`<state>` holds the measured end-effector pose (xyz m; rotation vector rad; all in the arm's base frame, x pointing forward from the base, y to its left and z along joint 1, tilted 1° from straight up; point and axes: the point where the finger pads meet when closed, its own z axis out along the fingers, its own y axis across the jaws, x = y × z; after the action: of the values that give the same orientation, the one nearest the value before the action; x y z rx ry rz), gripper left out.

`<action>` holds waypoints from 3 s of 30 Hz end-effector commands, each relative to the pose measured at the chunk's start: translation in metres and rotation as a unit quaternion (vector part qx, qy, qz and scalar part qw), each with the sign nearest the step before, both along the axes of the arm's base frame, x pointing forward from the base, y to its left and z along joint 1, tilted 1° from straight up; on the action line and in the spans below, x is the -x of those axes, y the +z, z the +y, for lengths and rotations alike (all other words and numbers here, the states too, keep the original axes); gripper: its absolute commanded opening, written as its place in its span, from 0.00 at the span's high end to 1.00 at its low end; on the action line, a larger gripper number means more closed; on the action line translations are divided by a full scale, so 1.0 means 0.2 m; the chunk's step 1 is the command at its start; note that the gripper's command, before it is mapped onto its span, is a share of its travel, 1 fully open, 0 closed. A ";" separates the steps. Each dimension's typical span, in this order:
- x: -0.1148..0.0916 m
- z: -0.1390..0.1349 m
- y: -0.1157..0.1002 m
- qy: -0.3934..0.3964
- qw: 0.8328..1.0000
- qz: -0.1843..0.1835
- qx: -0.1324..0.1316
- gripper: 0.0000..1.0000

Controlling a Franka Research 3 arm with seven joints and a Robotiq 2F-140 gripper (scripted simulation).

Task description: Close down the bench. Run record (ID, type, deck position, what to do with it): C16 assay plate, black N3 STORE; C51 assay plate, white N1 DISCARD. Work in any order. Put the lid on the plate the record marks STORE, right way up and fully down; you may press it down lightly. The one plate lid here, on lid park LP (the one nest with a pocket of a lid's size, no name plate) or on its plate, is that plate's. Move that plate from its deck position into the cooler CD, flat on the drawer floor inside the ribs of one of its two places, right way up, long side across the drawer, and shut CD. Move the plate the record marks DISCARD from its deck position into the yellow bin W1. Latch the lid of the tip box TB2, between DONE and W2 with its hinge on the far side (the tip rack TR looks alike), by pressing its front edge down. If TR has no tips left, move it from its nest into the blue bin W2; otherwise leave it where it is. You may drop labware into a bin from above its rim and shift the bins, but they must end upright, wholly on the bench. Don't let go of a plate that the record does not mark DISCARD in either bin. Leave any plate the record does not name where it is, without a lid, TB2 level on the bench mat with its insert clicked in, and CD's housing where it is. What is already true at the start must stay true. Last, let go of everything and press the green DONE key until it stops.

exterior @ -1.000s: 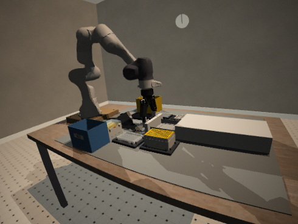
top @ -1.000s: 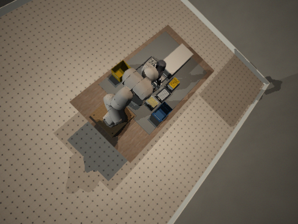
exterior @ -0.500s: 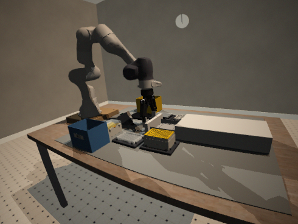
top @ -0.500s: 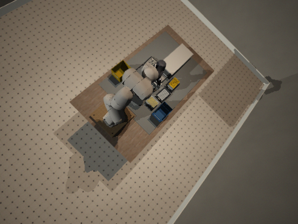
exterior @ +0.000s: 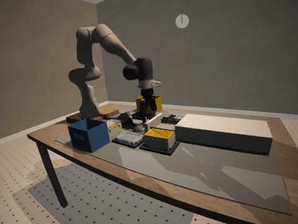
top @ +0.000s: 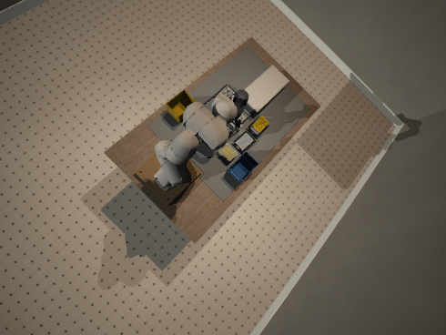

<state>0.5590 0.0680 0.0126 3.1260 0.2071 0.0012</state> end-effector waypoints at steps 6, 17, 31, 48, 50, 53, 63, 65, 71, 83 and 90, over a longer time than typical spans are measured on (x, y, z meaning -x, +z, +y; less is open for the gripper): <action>0.01 0.00 -0.01 -0.001 1.000 0.003 0.000 1.00; 0.01 0.00 -0.01 -0.001 1.000 0.003 0.000 1.00; 0.01 0.00 -0.01 -0.001 1.000 0.003 0.000 1.00; 0.01 0.00 -0.01 -0.001 1.000 0.003 0.000 0.13; 0.01 0.00 -0.01 -0.001 1.000 0.003 0.000 0.13; 0.01 0.00 -0.01 -0.001 1.000 0.003 0.000 0.13; 0.01 0.00 -0.01 -0.001 1.000 0.003 0.000 0.13; 0.01 0.00 -0.01 -0.001 1.000 0.003 0.000 0.13; 0.01 0.00 0.02 -0.001 1.000 0.003 0.000 0.13; 0.01 0.00 0.09 -0.001 1.000 0.003 0.000 0.13; 0.01 0.00 0.13 -0.001 1.000 0.003 0.000 0.13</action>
<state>0.5586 0.0683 0.0362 3.1264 0.1959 0.0033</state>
